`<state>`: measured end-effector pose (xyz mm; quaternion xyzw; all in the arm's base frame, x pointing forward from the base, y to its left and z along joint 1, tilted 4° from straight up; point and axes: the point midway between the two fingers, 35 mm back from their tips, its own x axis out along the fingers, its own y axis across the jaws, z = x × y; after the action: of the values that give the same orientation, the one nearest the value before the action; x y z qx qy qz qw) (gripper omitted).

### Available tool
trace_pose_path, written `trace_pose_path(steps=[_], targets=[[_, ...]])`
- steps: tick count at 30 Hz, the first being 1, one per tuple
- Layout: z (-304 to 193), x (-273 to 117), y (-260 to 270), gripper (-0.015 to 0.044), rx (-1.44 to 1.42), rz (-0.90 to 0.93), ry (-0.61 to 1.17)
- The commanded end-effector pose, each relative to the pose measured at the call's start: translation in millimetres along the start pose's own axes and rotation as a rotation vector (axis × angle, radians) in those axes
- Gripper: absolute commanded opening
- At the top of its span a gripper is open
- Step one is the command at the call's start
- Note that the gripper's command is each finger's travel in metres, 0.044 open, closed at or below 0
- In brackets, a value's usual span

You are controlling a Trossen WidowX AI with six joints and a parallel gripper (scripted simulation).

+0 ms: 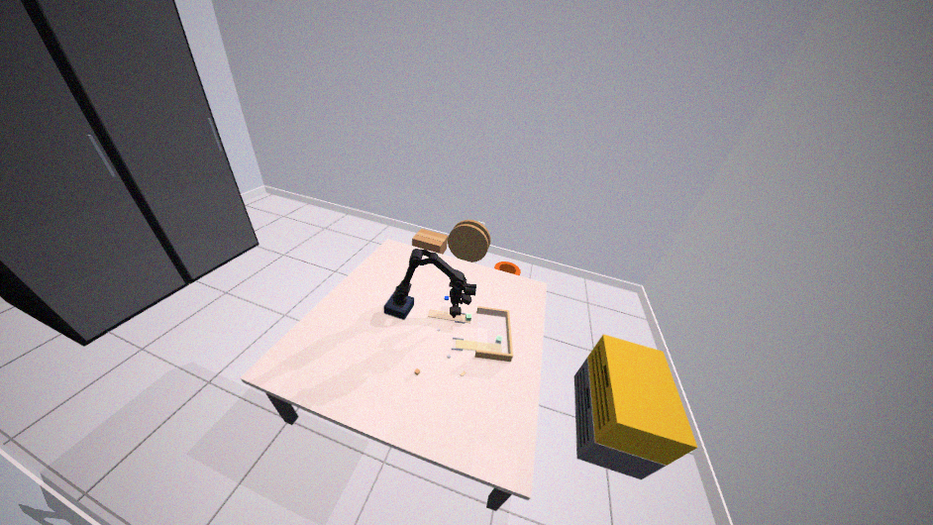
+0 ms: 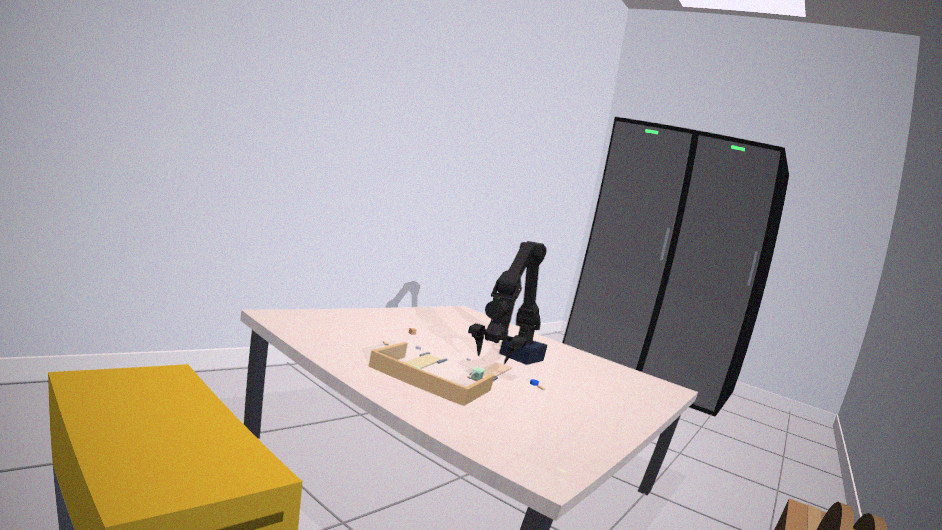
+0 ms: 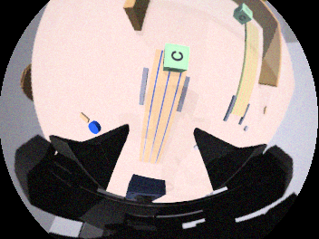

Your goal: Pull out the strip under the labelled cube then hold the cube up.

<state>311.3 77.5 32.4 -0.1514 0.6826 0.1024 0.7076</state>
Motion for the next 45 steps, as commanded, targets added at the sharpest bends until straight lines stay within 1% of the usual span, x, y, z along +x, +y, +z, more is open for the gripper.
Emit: trace_pose_path(steps=[1, 26, 29, 36, 45], targets=[[16, -3, -2, 0.0440, -0.004, 0.001, -0.008], [88, -17, -11, 0.0440, -0.003, 0.001, -0.014], [91, -18, -11, 0.0440, -0.003, 0.001, -0.014], [92, -10, -11, 0.0256, -0.003, 0.001, -0.014], [92, 5, -11, 0.0250, -0.003, 0.001, -0.014]])
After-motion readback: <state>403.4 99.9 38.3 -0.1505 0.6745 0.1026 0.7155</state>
